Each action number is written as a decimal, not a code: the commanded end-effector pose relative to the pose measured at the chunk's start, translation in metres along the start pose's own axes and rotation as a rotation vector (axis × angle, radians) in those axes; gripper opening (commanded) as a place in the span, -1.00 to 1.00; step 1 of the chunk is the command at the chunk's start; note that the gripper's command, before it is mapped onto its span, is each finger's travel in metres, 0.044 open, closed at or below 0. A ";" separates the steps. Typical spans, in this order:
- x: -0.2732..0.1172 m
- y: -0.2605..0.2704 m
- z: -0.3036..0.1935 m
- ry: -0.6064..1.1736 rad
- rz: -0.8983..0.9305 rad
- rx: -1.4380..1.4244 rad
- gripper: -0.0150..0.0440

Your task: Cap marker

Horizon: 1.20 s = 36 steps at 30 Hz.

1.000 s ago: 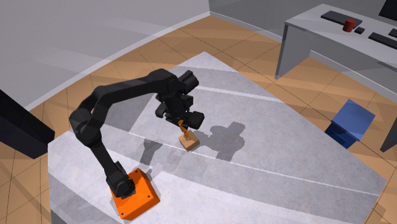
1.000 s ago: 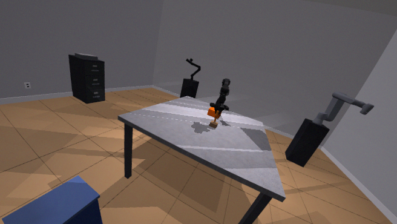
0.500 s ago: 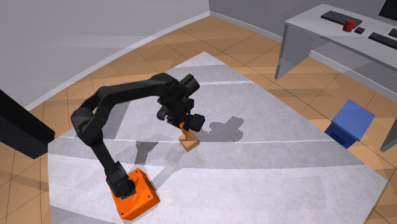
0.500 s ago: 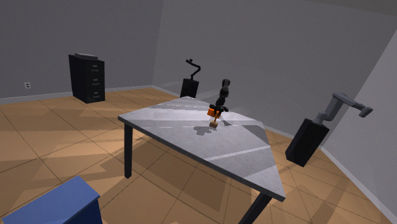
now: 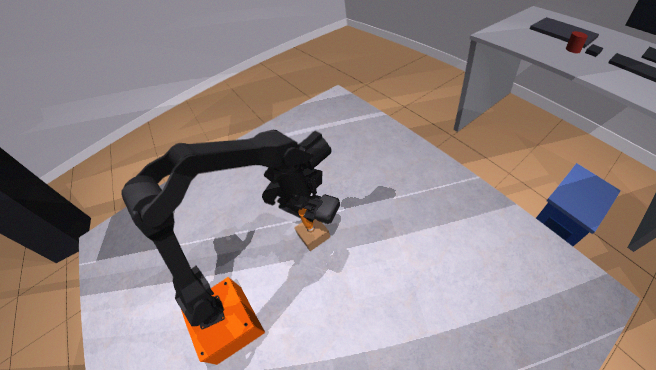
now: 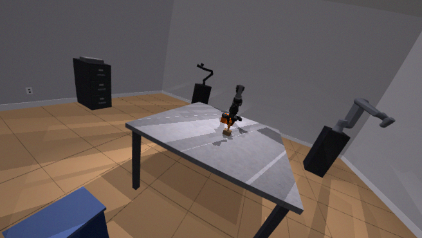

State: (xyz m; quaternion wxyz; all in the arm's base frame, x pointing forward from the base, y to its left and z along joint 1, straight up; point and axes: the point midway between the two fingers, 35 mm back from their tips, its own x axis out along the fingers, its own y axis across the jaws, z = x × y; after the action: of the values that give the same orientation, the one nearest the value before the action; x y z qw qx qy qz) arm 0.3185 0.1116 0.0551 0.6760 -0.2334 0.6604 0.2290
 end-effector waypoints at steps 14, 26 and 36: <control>0.017 0.001 -0.001 -0.001 0.004 0.003 -0.49; 0.016 0.000 -0.001 0.001 0.000 0.000 0.58; -0.021 -0.001 0.002 0.001 0.001 0.000 1.00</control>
State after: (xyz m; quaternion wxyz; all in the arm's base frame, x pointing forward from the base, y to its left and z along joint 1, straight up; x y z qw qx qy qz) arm 0.3148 0.1103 0.0464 0.6667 -0.2334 0.6697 0.2291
